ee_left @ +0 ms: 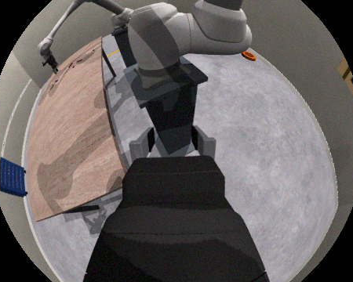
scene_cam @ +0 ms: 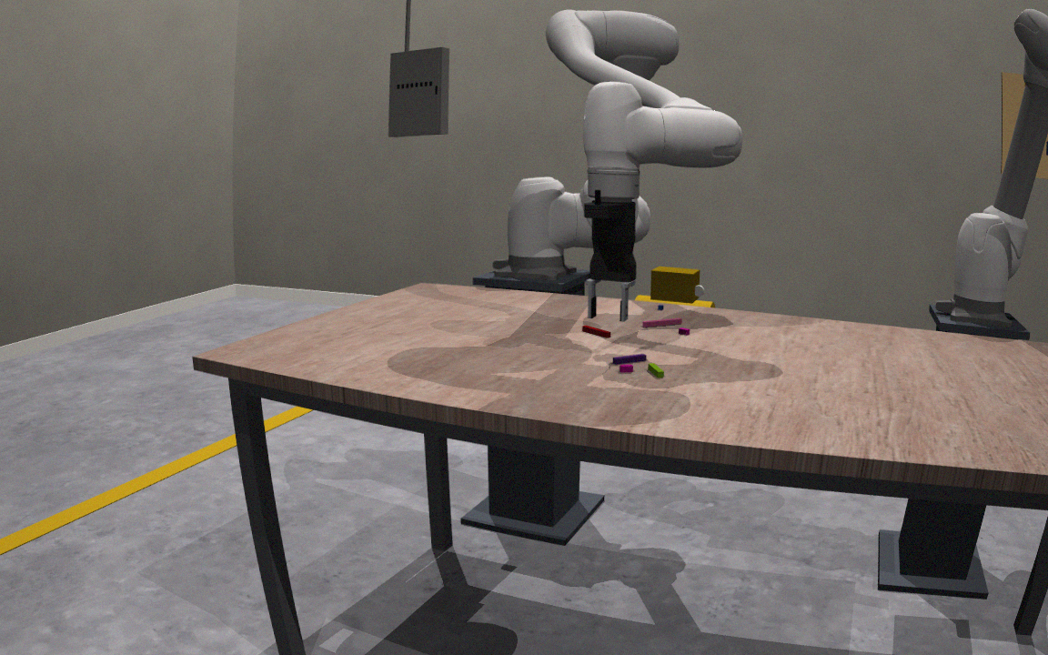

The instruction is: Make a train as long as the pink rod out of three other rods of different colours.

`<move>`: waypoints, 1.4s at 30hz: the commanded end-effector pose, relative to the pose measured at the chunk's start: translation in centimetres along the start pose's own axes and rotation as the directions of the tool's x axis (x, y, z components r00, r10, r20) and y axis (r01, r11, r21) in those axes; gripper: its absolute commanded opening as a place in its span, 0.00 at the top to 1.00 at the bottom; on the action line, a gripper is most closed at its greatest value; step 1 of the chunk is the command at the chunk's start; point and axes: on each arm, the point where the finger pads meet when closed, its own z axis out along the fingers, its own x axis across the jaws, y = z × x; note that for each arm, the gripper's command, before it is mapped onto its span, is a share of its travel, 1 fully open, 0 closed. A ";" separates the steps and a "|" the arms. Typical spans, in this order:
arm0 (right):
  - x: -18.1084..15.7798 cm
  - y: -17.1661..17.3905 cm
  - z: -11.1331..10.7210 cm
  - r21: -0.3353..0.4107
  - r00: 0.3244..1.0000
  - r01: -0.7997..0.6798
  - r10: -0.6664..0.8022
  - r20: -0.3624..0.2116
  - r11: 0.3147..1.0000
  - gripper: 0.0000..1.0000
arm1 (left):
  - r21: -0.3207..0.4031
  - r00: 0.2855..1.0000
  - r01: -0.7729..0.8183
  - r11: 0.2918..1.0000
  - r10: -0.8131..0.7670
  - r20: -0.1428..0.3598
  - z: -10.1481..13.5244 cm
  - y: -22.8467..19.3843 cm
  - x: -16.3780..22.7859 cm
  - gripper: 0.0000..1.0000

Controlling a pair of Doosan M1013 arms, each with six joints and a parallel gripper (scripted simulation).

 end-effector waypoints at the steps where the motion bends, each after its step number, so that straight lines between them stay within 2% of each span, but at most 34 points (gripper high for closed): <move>1: 0.0 0.0 -0.1 0.001 1.000 0.000 0.000 0.001 1.000 0.00 | 0.035 0.984 0.151 0.988 -0.154 0.089 0.8 -2.0 5.0 0.00; 8: 0.0 0.0 -0.1 0.001 1.000 0.000 0.000 0.001 1.000 0.00 | 0.093 0.933 0.299 0.950 -0.311 0.178 2.2 -4.8 9.3 0.00; 17: 0.0 0.0 -0.1 0.001 1.000 0.000 0.000 0.001 1.000 0.00 | 0.131 0.893 0.370 0.920 -0.391 0.222 3.1 -6.4 11.2 0.00; 35: 0.0 0.0 -0.1 0.001 1.000 -0.006 0.006 0.001 1.000 0.00 | 0.144 0.878 0.392 0.909 -0.416 0.235 3.4 -7.0 11.9 0.00; 39: -0.1 0.3 -0.1 0.001 0.998 -0.069 0.069 0.001 0.998 0.00 | 0.144 0.878 0.392 0.909 -0.416 0.235 3.4 -7.0 11.9 0.00; 42: -0.1 0.9 -0.1 0.001 0.984 -0.179 0.179 0.001 0.984 0.00 | 0.144 0.878 0.392 0.909 -0.416 0.235 3.4 -7.0 11.9 0.00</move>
